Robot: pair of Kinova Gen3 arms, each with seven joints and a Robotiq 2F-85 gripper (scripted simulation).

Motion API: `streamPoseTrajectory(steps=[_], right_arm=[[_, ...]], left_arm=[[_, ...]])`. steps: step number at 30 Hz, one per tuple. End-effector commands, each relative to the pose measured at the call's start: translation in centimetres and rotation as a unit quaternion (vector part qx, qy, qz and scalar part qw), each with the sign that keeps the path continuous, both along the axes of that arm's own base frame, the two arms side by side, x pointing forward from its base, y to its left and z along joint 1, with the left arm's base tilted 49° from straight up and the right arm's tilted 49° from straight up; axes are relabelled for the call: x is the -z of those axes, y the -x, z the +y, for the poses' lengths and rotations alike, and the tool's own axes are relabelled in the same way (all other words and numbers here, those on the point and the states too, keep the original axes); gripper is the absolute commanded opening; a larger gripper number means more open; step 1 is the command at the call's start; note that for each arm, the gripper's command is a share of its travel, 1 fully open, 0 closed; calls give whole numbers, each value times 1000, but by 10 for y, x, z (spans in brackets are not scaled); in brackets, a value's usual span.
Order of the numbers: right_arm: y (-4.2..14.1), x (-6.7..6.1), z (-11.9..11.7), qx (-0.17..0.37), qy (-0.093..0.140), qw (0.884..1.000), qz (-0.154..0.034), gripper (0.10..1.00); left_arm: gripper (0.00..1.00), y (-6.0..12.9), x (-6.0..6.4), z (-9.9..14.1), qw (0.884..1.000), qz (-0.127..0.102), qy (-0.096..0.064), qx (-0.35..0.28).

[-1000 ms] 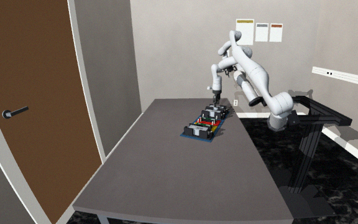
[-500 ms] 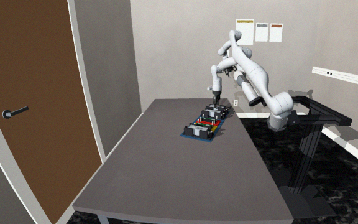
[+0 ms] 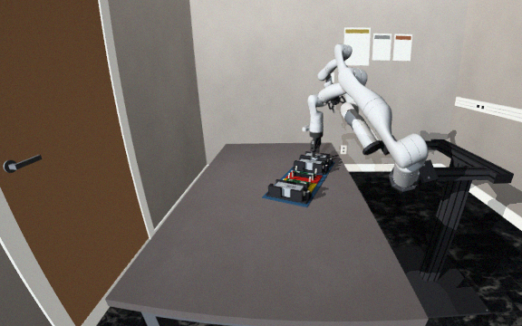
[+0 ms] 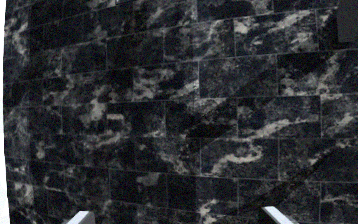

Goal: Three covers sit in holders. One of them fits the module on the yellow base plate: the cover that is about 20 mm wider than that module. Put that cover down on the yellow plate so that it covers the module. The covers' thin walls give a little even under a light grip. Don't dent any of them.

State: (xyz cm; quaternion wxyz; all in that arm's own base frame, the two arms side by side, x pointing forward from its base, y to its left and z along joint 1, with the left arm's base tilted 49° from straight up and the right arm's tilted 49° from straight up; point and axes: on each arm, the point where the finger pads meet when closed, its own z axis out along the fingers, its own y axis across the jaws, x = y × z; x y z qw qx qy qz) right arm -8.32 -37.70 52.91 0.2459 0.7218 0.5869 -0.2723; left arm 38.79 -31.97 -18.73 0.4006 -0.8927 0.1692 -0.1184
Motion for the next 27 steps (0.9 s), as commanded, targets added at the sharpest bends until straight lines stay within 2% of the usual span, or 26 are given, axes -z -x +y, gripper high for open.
streamPoseTrajectory(steps=[1, 20, 27], right_arm=[[0, 0, 0, 0, 1, 1000, 0, 999], [0, 0, 0, 0, 1, 1000, 0, 999], [0, 0, 0, 0, 1, 1000, 0, 999]], left_arm=[[999, 1, 1, 1, 1000, 3, 0, 2], [999, 0, 2, 2, 1000, 0, 1, 1], [999, -2, 6, 6, 1000, 2, 0, 1]])
